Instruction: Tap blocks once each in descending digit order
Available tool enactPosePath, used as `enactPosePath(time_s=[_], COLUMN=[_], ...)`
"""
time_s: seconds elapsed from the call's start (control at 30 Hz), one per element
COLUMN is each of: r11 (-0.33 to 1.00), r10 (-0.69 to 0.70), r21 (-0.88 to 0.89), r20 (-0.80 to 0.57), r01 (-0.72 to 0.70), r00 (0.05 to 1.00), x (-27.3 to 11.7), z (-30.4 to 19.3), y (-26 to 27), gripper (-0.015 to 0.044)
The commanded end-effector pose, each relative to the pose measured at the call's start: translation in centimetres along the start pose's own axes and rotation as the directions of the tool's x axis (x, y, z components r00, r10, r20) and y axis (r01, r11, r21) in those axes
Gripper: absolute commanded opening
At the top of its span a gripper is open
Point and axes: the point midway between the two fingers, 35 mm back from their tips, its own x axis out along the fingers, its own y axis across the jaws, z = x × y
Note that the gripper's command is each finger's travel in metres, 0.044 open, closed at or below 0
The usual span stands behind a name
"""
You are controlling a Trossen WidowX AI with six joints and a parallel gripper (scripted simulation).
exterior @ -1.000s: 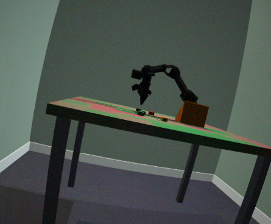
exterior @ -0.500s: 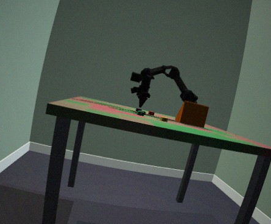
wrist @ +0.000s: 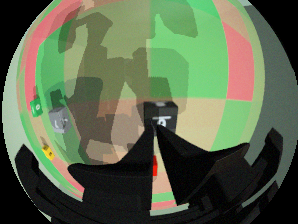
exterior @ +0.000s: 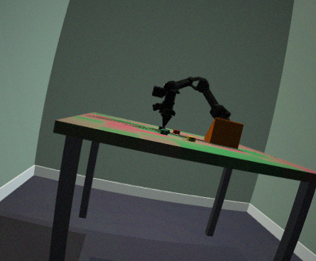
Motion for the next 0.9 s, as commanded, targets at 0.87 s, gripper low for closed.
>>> enactPosePath(time_s=[0.87], r11=[0.998], r10=[0.056], r21=[-0.012], r20=[0.010], r01=[-0.056], r00=[0.998], x=[-12.1], z=[-2.6], y=[18.4], gripper=[0.0020])
